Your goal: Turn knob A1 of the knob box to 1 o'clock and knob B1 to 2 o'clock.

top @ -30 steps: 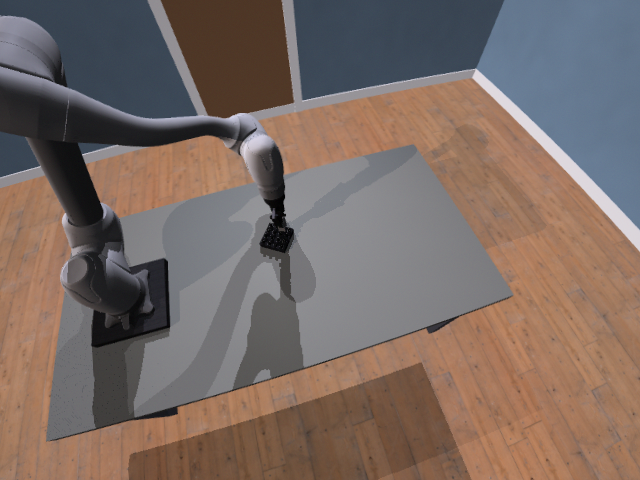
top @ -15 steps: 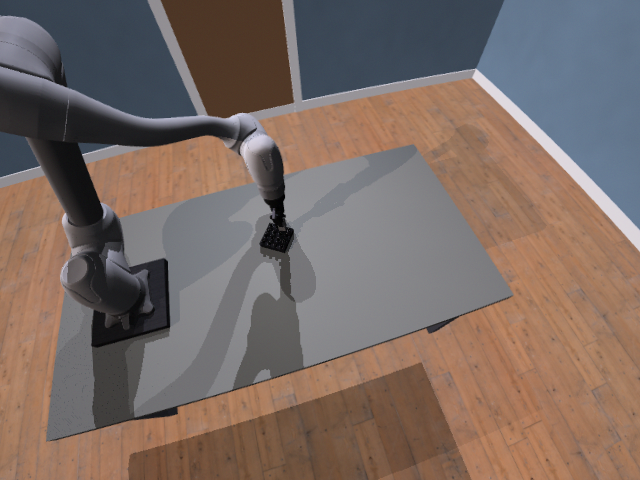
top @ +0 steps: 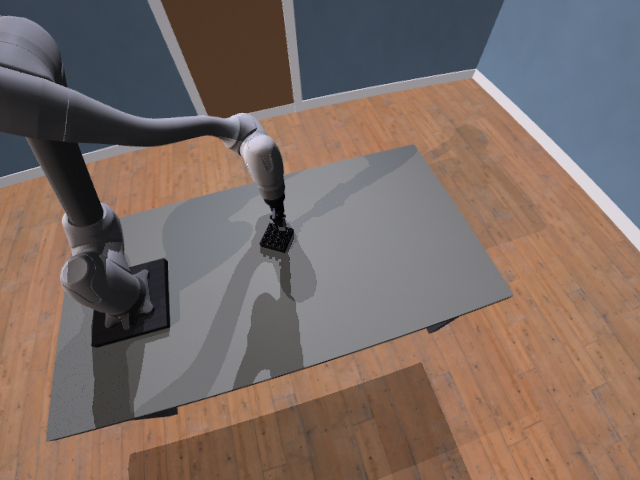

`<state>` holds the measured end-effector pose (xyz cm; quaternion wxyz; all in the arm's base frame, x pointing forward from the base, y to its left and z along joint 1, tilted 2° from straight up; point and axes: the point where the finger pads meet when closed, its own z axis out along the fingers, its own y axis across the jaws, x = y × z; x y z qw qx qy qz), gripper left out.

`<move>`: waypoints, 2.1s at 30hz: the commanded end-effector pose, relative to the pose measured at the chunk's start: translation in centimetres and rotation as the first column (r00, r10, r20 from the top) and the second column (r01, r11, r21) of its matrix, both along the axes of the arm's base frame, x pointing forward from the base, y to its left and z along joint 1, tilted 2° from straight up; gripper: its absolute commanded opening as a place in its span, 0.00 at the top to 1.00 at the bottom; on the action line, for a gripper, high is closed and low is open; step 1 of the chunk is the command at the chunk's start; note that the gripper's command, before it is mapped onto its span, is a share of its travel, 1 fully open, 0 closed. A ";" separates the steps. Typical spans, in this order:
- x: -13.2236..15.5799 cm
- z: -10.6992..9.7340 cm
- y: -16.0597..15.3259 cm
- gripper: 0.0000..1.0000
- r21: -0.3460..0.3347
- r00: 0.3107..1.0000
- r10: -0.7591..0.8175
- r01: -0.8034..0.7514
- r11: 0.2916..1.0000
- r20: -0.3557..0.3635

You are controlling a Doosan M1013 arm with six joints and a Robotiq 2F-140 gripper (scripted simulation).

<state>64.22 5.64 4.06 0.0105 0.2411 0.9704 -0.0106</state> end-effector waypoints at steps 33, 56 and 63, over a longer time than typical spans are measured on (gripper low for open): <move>0.0 0.0 0.0 0.95 0.008 0.925 -0.379 0.379 0.925 0.009; 0.0 0.0 0.0 0.88 0.009 0.906 -0.424 0.424 0.906 0.009; 0.0 0.0 0.0 0.88 0.009 0.906 -0.424 0.424 0.906 0.009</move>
